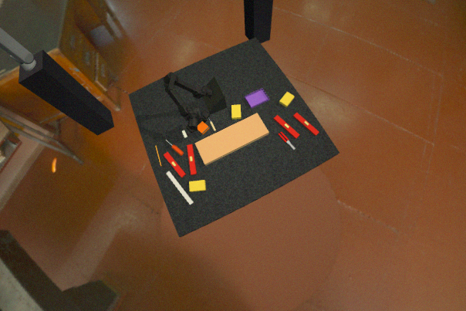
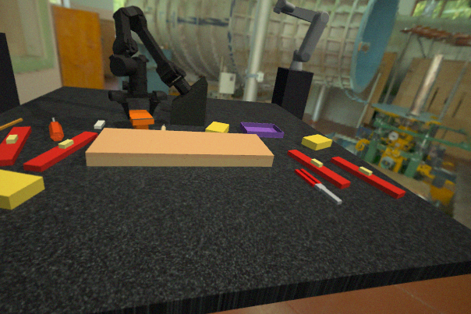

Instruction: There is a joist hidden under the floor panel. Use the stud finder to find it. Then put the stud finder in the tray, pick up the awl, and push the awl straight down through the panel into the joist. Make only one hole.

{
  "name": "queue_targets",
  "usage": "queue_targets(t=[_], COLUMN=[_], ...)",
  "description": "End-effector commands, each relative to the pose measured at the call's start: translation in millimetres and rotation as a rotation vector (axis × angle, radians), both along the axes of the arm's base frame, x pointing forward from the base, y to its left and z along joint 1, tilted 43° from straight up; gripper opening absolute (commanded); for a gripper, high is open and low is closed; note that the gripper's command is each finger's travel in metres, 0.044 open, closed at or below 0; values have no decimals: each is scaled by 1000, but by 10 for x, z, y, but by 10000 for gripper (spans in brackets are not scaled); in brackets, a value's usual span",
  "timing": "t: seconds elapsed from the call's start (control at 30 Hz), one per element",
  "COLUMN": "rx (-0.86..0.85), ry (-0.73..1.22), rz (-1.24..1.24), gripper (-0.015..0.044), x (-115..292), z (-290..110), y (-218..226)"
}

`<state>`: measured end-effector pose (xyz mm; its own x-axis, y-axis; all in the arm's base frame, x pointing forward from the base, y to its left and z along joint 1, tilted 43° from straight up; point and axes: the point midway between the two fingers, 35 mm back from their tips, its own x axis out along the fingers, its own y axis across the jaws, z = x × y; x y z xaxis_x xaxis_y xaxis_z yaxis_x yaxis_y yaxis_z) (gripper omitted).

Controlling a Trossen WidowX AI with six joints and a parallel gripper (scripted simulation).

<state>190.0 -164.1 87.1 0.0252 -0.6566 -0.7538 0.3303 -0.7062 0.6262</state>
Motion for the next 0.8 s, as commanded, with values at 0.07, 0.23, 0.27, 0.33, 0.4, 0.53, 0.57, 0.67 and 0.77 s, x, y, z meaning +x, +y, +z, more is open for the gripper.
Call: queue_targets(t=[0.07,0.23,0.27,0.33,0.4,0.53,0.57,0.67,0.77], rx=[-8,-8,-8,-8,-8,-8,-8,-6,-5], ry=[-13,-13,-13,-13,-13,-13,-13,-12,-11], rz=[-3,-3,-3,-3,-2,-2,-2,-3,-3], gripper=[0,0,0,0,0,0,0,0,0], x=[27,29,29,28,27,24,21,-2,-43], z=[99,153,164,187,209,220,210,153,65], y=[54,104,115,135,154,175,186,250,346])
